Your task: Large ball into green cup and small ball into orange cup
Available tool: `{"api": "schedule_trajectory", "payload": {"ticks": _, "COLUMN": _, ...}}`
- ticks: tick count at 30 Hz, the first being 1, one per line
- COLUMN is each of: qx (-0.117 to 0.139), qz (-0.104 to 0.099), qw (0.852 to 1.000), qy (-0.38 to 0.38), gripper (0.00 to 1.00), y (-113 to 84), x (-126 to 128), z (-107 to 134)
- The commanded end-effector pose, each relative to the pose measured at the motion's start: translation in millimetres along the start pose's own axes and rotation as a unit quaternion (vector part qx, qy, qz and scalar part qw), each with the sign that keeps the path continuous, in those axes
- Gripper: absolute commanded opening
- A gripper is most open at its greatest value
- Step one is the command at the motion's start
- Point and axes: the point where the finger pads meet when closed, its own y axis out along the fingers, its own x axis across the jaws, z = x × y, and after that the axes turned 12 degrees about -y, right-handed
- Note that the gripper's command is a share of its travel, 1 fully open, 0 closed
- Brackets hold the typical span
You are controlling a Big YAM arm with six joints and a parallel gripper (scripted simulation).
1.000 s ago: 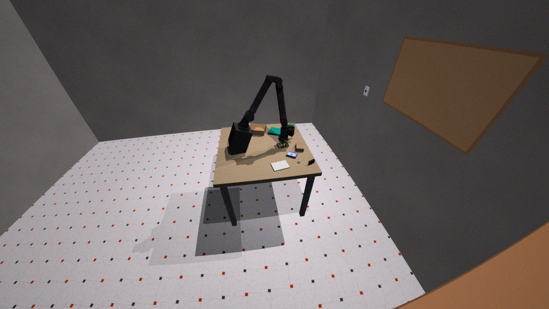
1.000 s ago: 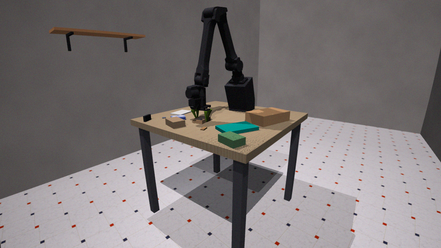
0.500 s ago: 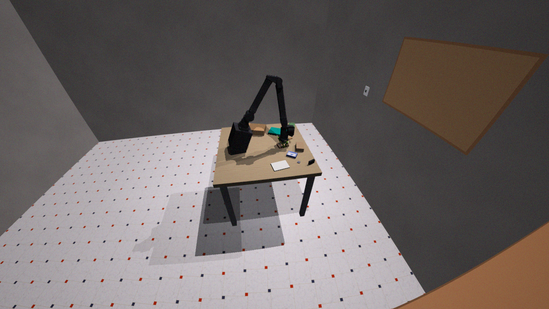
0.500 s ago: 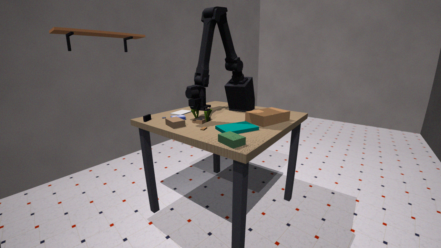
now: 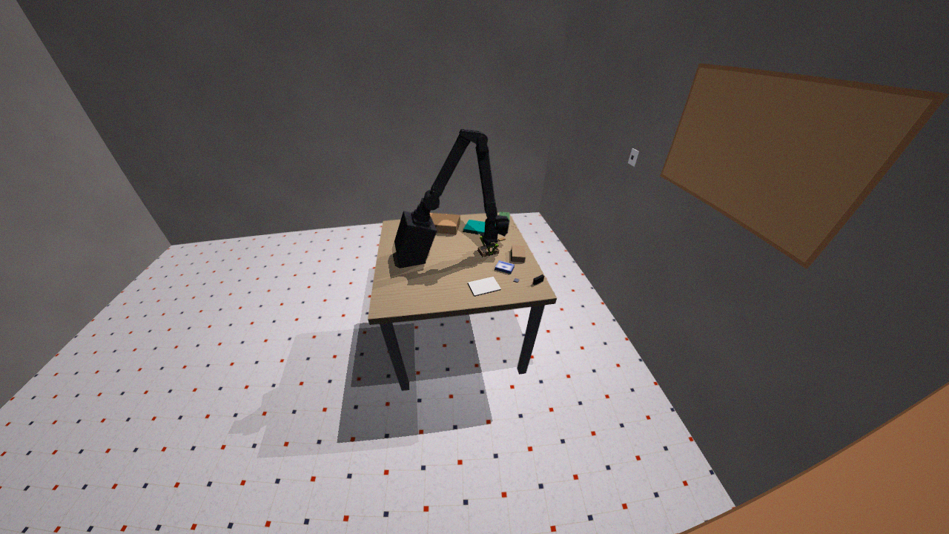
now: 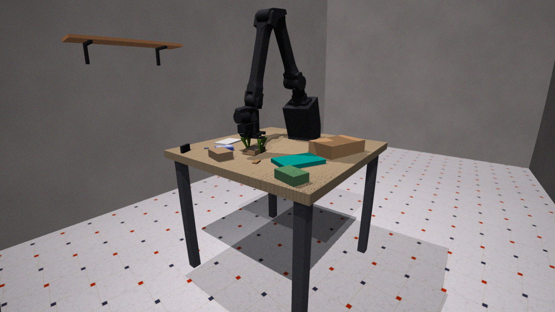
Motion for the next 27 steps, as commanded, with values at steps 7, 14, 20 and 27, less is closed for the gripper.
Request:
{"api": "schedule_trajectory", "payload": {"ticks": 7, "qx": -0.014, "qz": 0.005, "qw": 1.0, "qy": -0.009, "gripper": 0.69, "y": -24.0, "x": 0.6, "z": -10.0}}
{"api": "schedule_trajectory", "payload": {"ticks": 14, "qx": -0.013, "qz": 0.007, "qw": 1.0, "qy": -0.005, "gripper": 0.69, "y": -36.5, "x": -3.3, "z": -7.0}}
{"api": "schedule_trajectory", "payload": {"ticks": 20, "qx": -0.013, "qz": 0.008, "qw": 1.0, "qy": -0.002, "gripper": 0.69, "y": -49.6, "x": -5.4, "z": -5.6}}
{"api": "schedule_trajectory", "payload": {"ticks": 27, "qx": -0.013, "qz": 0.008, "qw": 1.0, "qy": -0.002, "gripper": 0.69, "y": -59.6, "x": -5.5, "z": -5.9}}
